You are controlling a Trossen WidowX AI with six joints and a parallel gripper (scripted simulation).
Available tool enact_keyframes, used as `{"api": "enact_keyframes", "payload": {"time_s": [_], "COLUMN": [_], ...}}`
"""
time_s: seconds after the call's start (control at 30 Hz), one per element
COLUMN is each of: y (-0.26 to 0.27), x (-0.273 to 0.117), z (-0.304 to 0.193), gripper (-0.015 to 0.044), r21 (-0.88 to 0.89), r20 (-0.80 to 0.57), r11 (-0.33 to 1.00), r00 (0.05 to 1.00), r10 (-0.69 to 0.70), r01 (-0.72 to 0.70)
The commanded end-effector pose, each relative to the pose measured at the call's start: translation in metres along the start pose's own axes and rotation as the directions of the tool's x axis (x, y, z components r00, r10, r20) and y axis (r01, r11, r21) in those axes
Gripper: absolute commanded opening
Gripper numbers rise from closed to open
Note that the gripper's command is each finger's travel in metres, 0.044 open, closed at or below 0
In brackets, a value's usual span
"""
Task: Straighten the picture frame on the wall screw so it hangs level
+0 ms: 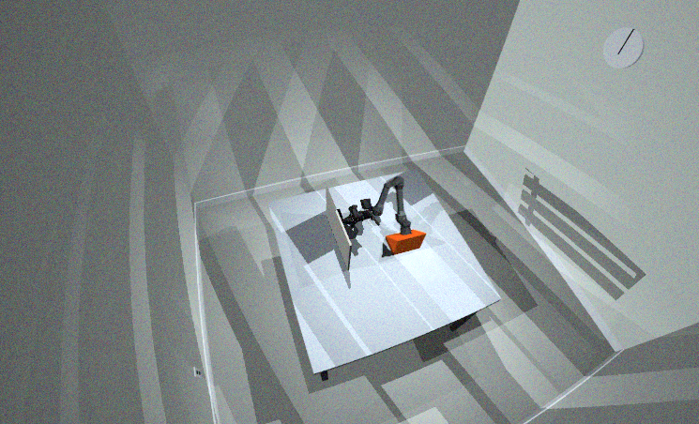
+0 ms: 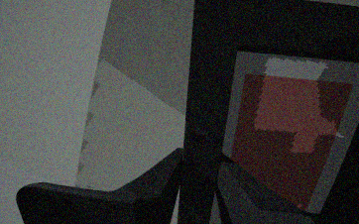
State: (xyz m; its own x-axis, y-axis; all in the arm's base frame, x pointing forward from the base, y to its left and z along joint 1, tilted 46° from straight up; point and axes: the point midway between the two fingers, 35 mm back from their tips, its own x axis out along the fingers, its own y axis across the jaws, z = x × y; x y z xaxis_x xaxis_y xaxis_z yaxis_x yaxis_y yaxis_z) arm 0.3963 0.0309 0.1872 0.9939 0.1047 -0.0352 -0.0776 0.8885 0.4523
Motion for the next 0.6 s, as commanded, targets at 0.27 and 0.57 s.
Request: {"api": "enact_keyframes", "payload": {"time_s": [0.27,0.57], "y": [0.0059,0.0053], "x": [-0.0001,-0.0001], "z": [0.0068,0.0071], "gripper": [0.0,0.0], "r21": [-0.001,-0.001], "r20": [0.015,0.015], "r11": [1.0,1.0], "r00": [1.0,1.0], "r10": [0.024,0.024], "r01": [-0.024,-0.024]}}
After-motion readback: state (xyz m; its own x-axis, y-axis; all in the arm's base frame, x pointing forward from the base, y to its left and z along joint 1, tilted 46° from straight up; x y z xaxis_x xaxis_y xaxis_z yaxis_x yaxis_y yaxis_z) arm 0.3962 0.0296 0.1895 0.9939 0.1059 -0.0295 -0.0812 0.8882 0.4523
